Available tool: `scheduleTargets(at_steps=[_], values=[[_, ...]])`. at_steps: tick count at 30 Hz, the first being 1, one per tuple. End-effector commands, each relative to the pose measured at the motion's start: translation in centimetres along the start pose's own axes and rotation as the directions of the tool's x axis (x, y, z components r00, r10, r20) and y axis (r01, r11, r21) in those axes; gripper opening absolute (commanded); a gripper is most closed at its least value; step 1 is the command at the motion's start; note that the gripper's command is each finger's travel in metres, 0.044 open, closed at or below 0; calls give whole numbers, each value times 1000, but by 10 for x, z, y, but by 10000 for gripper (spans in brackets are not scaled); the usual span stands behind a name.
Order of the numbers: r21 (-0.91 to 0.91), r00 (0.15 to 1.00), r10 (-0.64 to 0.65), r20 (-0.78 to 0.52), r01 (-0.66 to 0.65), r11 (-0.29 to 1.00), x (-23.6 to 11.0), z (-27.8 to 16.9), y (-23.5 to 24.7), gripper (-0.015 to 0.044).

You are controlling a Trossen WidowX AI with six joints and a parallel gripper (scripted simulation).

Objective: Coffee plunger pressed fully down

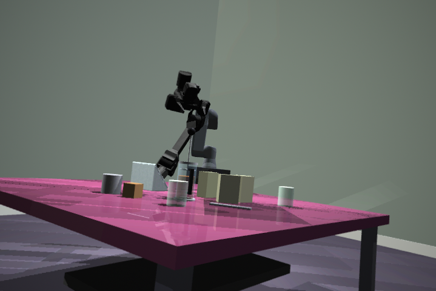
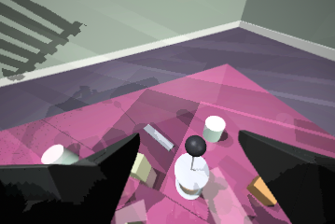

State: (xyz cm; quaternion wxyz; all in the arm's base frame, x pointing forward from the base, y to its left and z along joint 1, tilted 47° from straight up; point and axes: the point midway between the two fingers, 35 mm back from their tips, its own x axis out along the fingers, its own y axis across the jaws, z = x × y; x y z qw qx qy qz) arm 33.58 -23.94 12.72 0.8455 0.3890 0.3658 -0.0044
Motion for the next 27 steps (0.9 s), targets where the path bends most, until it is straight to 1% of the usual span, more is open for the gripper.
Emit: scheduleTargets(at_steps=[1,9,15,27], values=[[-7,1000,-17,20,17,1000,-5,1,-17,440],[-7,1000,-16,20,16,1000,24,-46,-17,440],[-7,1000,-16,20,16,1000,26,-47,-16,440],[-8,1000,-15,21,16,1000,45,-46,-16,440]])
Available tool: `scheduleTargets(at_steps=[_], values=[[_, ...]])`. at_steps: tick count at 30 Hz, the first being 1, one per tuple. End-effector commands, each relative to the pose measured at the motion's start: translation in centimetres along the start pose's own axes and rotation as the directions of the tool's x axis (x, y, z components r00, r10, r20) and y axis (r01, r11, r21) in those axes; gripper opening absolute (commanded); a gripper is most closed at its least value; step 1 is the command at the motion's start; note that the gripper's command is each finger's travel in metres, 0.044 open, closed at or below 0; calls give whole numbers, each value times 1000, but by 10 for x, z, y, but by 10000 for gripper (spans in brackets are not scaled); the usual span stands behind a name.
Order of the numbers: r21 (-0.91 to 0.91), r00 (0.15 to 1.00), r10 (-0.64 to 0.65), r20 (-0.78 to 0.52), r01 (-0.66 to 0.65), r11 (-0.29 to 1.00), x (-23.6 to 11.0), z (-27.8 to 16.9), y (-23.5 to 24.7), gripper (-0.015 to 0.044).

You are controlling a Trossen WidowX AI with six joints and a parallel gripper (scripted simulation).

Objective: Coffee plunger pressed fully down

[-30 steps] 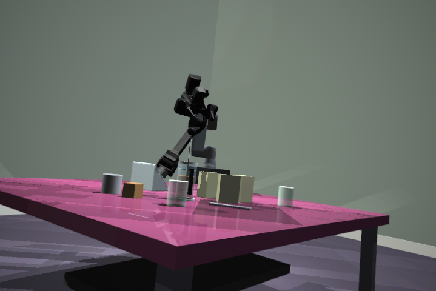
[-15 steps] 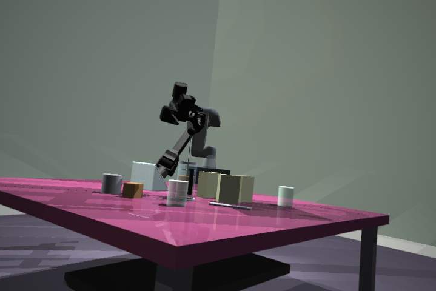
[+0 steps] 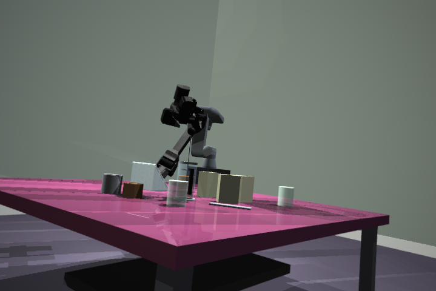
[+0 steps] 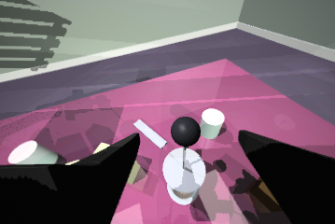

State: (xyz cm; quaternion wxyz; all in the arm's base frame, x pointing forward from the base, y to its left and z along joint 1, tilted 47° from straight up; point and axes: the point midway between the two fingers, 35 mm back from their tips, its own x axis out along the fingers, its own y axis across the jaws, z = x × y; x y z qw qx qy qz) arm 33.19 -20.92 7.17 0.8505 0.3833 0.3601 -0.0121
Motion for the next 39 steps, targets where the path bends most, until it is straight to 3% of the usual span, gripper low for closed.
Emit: scheduleTargets(at_steps=[1,13,25,39], values=[[0,1000,-3,2,3,1000,6,0,0,440],[-1,1000,-1,3,1,1000,23,0,1,440],[-1,1000,-1,3,1,1000,23,0,1,126],[-1,1000,-1,3,1,1000,26,-3,1,126]])
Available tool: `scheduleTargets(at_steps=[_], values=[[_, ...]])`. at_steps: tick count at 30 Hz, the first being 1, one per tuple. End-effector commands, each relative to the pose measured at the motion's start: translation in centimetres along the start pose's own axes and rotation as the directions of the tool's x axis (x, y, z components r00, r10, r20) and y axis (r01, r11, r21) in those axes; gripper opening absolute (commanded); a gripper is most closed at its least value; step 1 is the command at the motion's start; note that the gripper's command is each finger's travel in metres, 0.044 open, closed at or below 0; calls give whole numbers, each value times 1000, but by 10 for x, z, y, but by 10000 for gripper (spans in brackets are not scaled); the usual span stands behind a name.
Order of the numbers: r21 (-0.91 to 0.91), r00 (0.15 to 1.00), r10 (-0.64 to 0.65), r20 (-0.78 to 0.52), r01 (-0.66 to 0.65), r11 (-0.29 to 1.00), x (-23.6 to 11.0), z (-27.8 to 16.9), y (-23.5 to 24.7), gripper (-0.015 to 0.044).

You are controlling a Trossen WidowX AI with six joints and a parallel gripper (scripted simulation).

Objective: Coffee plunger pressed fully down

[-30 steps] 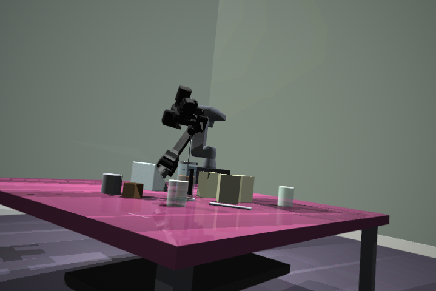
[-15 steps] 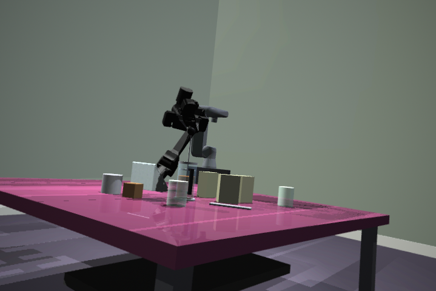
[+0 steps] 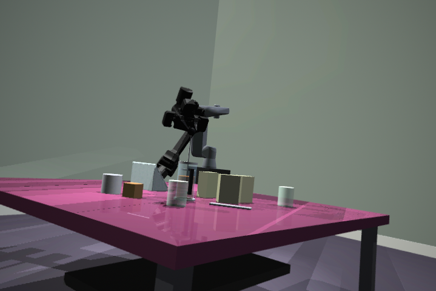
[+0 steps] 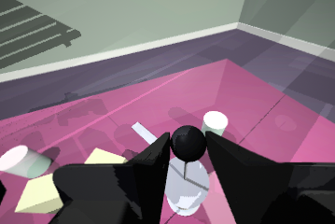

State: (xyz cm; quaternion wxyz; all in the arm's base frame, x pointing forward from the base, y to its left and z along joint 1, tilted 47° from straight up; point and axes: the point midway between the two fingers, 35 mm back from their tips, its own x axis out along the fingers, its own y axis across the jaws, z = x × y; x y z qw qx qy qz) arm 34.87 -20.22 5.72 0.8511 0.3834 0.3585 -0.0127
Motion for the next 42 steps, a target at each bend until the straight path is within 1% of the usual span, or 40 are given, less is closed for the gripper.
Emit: scheduleTargets(at_steps=[1,42], values=[[-1,1000,-2,-1,2,1000,3,-3,0,126],[0,1000,-2,-1,2,1000,43,-57,-3,126]])
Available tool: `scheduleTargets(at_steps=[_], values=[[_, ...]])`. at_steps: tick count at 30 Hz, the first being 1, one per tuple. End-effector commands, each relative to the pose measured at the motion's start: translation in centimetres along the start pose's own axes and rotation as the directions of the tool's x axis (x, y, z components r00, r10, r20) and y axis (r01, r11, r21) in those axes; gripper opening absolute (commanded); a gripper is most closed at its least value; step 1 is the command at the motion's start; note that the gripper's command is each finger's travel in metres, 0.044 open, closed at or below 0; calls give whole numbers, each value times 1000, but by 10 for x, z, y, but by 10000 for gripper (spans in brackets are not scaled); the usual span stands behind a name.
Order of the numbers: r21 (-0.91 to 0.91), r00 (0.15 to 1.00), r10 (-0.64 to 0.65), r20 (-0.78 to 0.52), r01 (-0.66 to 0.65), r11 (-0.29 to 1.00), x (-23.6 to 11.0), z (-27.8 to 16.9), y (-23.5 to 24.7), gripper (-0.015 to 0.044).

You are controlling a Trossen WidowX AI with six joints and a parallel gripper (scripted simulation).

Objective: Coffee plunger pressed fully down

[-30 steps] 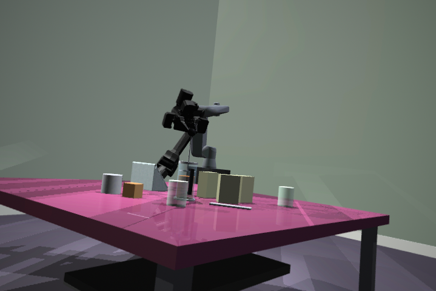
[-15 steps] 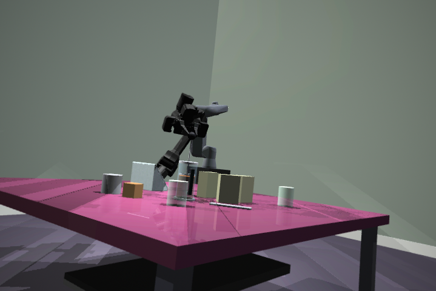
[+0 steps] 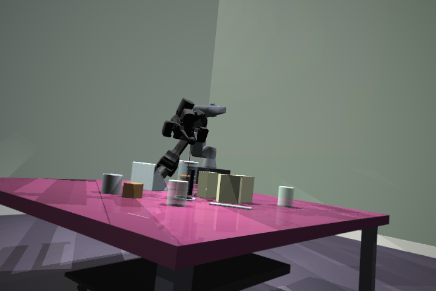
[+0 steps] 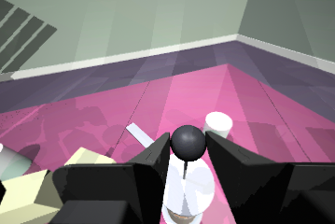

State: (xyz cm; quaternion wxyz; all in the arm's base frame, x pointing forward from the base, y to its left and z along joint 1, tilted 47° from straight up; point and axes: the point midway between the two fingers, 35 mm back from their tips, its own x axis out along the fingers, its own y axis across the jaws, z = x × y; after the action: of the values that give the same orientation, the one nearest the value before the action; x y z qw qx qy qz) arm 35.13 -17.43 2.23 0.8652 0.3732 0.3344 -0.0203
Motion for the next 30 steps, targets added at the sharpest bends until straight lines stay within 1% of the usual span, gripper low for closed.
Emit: scheduleTargets(at_steps=[1,15,30], values=[[22,998,1,-58,1,1000,12,-27,0,126],[23,998,2,-57,-1,1000,24,-44,1,126],[23,998,3,-56,-1,1000,28,-41,1,126]])
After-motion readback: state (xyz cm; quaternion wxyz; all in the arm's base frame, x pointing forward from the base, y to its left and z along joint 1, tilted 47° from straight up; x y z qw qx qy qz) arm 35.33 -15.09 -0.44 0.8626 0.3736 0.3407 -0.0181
